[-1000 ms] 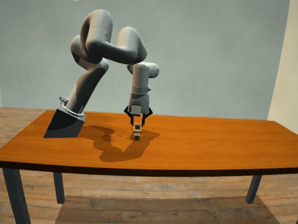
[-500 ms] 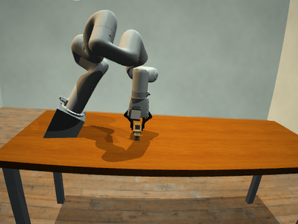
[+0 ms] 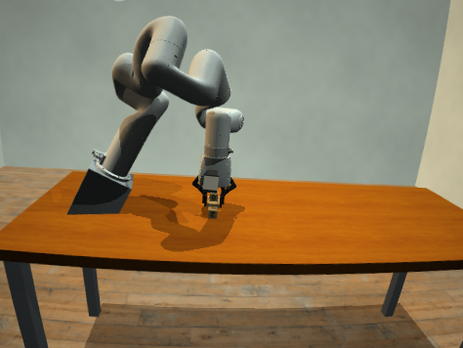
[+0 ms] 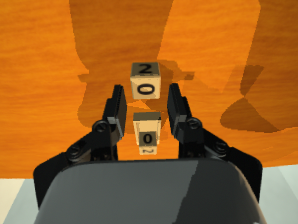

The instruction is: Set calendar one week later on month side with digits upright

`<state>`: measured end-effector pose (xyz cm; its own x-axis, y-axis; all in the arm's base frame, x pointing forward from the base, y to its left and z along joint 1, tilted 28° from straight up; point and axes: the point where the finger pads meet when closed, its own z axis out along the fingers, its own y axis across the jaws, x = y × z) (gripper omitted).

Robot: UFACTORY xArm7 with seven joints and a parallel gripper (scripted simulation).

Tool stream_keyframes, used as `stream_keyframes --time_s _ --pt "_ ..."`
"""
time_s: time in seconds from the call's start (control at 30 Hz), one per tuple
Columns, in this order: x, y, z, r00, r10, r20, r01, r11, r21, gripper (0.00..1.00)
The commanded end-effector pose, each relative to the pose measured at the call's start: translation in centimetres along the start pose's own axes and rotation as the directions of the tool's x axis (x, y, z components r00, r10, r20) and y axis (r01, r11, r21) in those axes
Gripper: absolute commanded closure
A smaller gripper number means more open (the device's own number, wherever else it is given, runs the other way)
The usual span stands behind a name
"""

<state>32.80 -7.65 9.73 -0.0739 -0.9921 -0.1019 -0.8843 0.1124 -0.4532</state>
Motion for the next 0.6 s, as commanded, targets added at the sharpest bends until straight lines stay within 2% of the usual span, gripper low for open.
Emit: stream_keyframes --time_s 0.0,0.57 --pt "0.01 -0.07 0.07 1.000 0.000 -0.001 0.000 1.000 0.002 0.53" --pt "0.01 -0.07 0.24 1.000 0.000 -0.001 0.000 1.000 0.002 0.53"
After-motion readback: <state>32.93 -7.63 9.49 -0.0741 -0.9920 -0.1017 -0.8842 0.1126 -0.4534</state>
